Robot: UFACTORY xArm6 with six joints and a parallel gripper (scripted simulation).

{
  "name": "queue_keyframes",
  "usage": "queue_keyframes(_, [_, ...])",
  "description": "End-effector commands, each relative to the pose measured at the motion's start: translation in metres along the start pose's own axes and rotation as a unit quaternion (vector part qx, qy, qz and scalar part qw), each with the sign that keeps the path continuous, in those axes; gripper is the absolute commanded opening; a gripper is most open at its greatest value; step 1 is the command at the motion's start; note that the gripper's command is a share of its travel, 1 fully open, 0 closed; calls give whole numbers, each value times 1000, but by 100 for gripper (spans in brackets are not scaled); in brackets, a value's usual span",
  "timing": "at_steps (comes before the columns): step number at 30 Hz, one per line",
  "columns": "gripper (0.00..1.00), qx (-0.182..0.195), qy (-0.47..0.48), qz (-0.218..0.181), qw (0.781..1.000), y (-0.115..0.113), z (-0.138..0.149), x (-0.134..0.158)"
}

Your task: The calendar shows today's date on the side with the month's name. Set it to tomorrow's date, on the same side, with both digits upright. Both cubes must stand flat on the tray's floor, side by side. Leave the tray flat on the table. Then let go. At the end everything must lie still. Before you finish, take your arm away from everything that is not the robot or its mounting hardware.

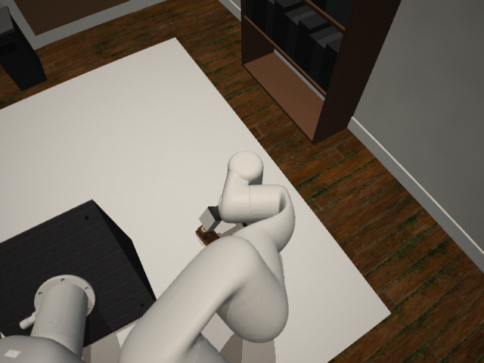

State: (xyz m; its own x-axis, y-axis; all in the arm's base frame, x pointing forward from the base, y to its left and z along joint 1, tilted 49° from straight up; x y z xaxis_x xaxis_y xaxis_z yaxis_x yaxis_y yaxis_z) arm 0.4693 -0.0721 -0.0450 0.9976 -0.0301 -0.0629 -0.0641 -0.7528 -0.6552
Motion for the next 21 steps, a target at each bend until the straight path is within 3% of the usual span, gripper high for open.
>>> queue_keyframes(1, [27,0,0,-2,1000,-1,0,1])
queue_keyframes(21, [27,0,1,-2,1000,-1,1,3])
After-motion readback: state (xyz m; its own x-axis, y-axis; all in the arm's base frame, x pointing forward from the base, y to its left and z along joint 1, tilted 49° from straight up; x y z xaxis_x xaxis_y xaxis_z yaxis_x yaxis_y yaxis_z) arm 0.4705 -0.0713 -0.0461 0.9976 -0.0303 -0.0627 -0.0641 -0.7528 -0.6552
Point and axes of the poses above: the point where the finger pads meet when closed, its own y axis out along the fingers, its own z axis across the jaws, x = y × z, the point moved 5 cm from there along -y, back along the fingers, and after that the axes turned 3 degrees about -y, right-handed, at the moved point
